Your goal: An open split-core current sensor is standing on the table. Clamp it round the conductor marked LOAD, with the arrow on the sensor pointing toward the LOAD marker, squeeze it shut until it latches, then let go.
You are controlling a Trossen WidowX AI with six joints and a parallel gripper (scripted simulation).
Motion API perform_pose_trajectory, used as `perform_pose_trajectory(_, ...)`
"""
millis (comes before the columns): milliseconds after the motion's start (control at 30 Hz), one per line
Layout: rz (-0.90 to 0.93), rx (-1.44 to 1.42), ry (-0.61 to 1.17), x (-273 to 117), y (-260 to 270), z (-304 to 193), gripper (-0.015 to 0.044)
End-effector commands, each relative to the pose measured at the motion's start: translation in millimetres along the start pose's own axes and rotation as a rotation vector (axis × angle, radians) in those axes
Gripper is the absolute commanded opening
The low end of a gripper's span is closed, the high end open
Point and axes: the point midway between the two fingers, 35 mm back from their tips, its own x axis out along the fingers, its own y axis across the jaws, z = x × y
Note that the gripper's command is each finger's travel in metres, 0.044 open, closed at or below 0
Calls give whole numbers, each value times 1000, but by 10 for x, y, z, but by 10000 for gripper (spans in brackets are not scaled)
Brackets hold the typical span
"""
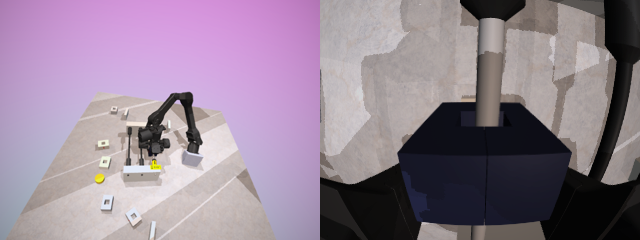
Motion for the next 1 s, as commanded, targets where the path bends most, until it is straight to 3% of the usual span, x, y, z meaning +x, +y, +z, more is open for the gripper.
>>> perform_pose_trajectory(0,0,-1,0,-1,-7,0,0)
perform_pose_trajectory(333,0,-1,0,49,-7,0,0)
perform_pose_trajectory(700,0,1,-1,11,-6,3,278)
perform_pose_trajectory(967,0,1,-1,11,-6,3,278)
